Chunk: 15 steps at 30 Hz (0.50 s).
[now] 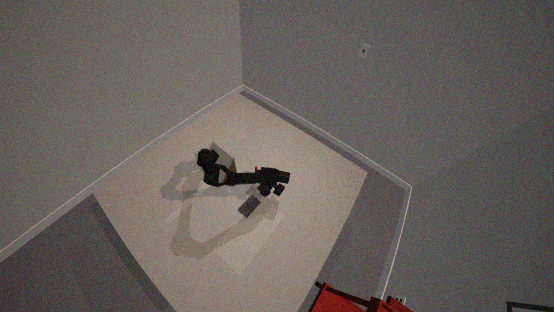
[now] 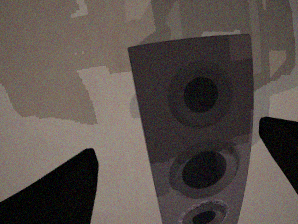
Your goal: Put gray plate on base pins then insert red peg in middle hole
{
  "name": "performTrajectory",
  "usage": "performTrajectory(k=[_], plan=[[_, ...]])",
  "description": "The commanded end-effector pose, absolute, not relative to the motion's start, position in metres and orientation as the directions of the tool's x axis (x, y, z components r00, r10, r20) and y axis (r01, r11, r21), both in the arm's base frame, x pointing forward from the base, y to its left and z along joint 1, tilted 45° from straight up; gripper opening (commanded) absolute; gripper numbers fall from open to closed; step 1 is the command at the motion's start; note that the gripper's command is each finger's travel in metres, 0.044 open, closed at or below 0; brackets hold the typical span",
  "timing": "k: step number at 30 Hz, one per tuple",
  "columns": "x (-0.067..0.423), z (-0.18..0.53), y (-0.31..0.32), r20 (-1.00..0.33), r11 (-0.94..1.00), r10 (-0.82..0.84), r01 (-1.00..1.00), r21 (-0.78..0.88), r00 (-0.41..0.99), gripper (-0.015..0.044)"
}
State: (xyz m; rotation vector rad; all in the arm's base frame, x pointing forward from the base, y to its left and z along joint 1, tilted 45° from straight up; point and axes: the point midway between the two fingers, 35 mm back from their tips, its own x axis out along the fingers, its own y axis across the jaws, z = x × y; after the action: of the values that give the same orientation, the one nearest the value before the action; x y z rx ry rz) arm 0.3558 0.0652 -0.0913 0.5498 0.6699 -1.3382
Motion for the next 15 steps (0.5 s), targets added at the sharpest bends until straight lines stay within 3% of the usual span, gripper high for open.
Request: performTrajectory(k=[1,8,15], plan=[[0.3537,-0.0971,0.0587,-0.712,0.160,-0.695,0.987,-0.025,0.095,0.0440],[0.3538,-0.1031,0.0522,-0.712,0.160,-0.696,0.987,-0.025,0.095,0.0440],[0.3538,-0.1031,0.0522,-0.712,0.160,-0.696,0.987,-0.025,0.095,0.0256]])
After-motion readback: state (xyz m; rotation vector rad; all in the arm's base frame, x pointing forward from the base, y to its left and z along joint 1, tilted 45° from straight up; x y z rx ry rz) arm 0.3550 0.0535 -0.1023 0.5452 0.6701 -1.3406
